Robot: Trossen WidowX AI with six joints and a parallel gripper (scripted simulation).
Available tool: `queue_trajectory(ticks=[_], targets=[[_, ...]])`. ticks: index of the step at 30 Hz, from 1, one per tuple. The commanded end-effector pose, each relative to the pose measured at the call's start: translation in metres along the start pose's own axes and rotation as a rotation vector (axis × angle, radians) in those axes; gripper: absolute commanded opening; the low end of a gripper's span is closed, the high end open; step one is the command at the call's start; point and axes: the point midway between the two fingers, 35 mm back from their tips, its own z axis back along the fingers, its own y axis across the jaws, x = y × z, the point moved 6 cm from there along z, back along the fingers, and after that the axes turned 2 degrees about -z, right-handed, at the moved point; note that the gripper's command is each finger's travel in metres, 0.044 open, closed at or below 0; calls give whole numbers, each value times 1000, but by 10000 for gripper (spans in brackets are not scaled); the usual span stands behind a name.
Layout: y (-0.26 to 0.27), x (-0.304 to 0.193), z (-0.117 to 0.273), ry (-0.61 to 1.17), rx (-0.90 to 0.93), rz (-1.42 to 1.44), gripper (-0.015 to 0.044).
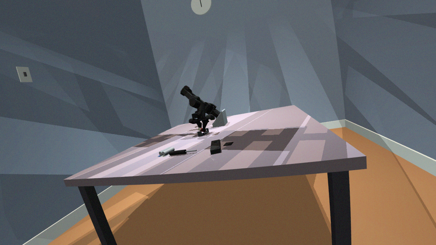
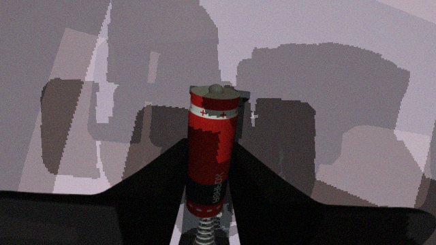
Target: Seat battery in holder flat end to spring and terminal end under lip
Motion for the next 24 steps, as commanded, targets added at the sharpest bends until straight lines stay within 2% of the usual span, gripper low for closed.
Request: queue_trajectory(ticks=[1,24], targets=[[-1,-2,0,-25,4,4,75],[-3,-19,1,-86,4,9,75]])
